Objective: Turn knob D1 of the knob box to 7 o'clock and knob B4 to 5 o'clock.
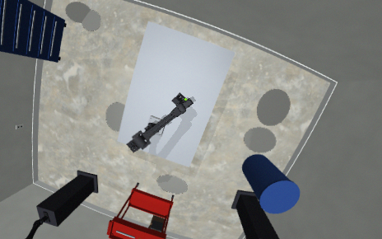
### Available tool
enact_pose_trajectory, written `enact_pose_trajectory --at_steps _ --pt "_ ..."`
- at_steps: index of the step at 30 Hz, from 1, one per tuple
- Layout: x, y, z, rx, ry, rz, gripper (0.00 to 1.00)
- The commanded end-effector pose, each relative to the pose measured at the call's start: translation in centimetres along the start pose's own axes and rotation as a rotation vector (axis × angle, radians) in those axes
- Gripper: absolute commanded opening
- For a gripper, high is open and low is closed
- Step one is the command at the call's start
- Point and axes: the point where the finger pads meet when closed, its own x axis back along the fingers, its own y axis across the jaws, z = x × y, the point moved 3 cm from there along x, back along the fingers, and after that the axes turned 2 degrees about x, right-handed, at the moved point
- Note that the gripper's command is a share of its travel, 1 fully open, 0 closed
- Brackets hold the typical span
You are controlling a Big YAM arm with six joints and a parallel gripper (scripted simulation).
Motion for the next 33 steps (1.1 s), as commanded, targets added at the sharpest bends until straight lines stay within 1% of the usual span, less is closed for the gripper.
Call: enact_pose_trajectory --at_steps 1,4,5,6,9,12,13,14,15,17,18,20,21,22,23,24,33 --pt "1.5 -2.1 0.7 0.009 0.008 0.047 1.00" --pt "1.5 -1.9 0.5 0.012 0.008 0.046 1.00" --pt "1.4 -0.3 -0.6 0.010 0.002 0.027 1.00" --pt "1.5 0.2 -1.3 0.007 0.000 0.020 1.00" --pt "2.4 1.9 -4.0 0.020 -0.001 0.019 1.00" --pt "2.9 3.1 -5.6 0.029 -0.001 0.018 1.00" --pt "3.1 3.0 -5.6 0.029 0.000 0.022 1.00" --pt "4.7 1.0 -5.3 0.028 0.008 0.070 1.00" --pt "4.7 0.8 -5.1 0.022 0.010 0.082 1.00" --pt "4.7 0.8 -5.1 0.022 0.010 0.082 1.00" --pt "2.0 2.7 -4.7 0.006 0.001 0.014 0.20" --pt "1.9 3.4 -4.8 0.007 -0.003 -0.011 0.20" --pt "2.8 2.0 -4.6 0.006 0.002 0.021 0.20" --pt "3.1 1.6 -4.7 0.011 0.003 0.035 0.20" --pt "3.8 1.4 -5.1 0.021 0.006 0.057 0.20" --pt "4.0 1.5 -5.2 0.023 0.007 0.063 0.20" --pt "3.8 1.6 -5.2 0.022 0.006 0.058 0.20"
